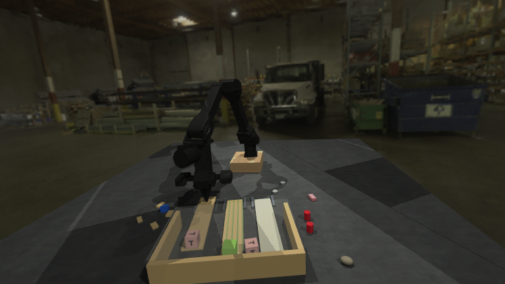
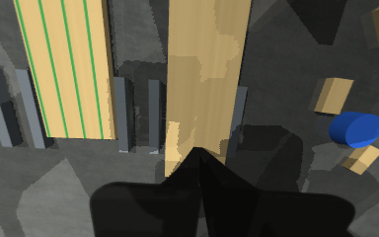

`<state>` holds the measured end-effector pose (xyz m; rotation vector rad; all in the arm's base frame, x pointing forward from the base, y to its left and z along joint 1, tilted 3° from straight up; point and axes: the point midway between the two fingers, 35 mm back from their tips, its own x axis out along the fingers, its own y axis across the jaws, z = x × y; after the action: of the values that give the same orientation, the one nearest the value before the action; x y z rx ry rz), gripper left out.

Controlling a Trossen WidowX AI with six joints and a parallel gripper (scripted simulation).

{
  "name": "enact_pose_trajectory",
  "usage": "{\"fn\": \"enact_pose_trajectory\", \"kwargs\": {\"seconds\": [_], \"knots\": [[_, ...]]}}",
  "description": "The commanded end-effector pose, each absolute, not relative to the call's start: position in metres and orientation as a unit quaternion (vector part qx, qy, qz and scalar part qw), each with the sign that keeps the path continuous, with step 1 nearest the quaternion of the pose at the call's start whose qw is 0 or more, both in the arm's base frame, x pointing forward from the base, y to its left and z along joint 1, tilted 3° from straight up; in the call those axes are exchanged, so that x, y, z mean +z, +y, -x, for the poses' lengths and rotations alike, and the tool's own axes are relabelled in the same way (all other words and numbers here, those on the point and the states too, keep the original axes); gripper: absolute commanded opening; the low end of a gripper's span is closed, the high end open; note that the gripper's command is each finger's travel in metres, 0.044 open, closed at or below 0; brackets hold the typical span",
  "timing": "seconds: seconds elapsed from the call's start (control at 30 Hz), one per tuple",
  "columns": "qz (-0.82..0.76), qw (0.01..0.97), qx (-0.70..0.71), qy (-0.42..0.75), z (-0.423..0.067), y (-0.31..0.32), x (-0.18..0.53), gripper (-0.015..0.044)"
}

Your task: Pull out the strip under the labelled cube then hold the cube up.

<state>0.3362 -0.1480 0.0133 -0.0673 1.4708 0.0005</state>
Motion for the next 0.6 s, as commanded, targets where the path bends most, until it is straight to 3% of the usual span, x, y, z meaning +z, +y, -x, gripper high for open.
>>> {"fn": "enact_pose_trajectory", "kwargs": {"seconds": [0.0,0.57], "knots": [[0.027,0.732,0.002,0.680,-0.324,-0.149,0.006,0.0000],[0.027,0.732,0.002,0.681,-0.298,-0.150,0.004,0.0000]]}}
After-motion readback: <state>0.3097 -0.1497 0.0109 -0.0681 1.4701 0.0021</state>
